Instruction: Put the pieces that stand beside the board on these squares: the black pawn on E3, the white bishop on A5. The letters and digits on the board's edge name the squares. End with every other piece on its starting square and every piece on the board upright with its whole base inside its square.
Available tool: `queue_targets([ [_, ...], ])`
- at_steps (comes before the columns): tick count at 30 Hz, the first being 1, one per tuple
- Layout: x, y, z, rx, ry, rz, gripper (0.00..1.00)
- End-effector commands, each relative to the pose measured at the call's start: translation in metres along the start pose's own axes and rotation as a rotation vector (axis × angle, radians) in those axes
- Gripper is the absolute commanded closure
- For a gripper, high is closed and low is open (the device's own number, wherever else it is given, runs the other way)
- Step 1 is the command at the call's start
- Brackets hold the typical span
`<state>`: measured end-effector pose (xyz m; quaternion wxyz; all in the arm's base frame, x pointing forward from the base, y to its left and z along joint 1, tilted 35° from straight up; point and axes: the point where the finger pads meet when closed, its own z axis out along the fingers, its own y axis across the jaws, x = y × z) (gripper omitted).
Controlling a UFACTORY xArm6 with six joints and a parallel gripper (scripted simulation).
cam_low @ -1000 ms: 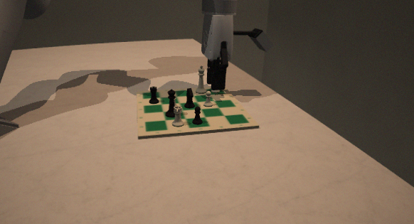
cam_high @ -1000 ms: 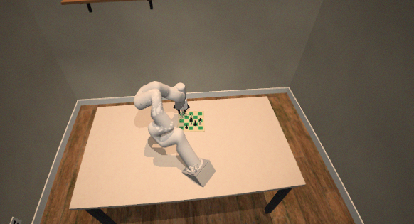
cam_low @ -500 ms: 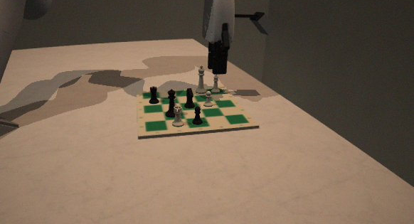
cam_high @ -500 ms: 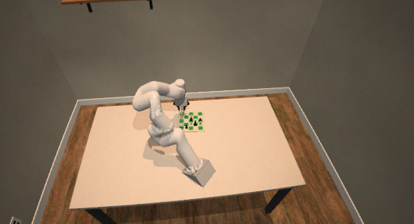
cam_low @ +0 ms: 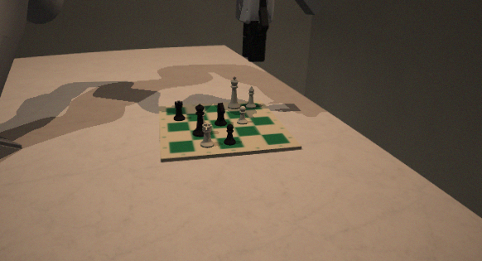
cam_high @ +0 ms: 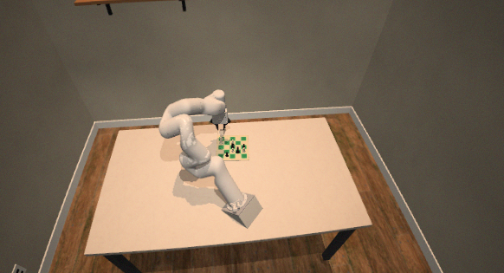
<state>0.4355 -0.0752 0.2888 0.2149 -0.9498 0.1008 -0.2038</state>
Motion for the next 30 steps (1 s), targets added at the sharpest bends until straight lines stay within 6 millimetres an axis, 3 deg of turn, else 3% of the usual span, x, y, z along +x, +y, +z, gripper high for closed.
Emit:
queue_targets([
  [1,0.001,0.000,-0.004,0.000,0.002,-0.001,0.00],
  [23,0.001,0.000,-0.005,0.000,0.002,-0.001,0.00],
  [30,0.001,0.000,-0.019,0.000,0.002,-0.001,0.00],
])
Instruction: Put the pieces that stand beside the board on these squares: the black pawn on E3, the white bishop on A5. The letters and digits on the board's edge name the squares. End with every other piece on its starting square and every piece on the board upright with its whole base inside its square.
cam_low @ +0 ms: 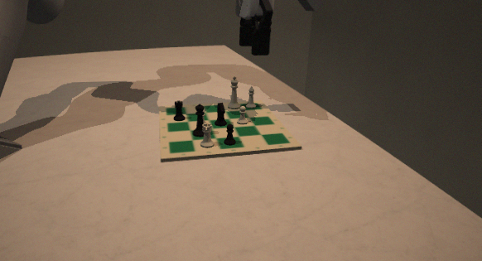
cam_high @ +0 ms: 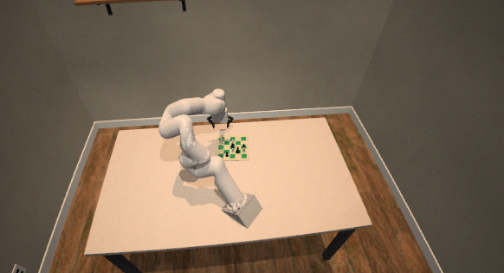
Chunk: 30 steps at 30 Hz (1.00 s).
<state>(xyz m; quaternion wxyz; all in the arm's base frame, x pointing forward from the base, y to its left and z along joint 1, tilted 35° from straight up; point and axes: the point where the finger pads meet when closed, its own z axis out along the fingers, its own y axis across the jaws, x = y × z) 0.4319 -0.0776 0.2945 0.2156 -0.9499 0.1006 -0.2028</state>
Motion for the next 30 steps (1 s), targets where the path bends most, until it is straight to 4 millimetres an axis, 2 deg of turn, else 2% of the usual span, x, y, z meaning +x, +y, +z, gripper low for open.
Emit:
queue_targets([
  [1,0.001,0.000,-0.016,-0.001,0.004,-0.001,0.00],
  [4,0.001,0.000,-0.020,-0.001,0.004,-0.001,0.00],
  [11,0.001,0.000,-0.049,-0.001,0.004,-0.001,0.00],
  [16,0.001,0.000,-0.064,-0.001,0.004,-0.001,0.00],
  [30,0.001,0.000,-0.068,-0.001,0.004,-0.001,0.00],
])
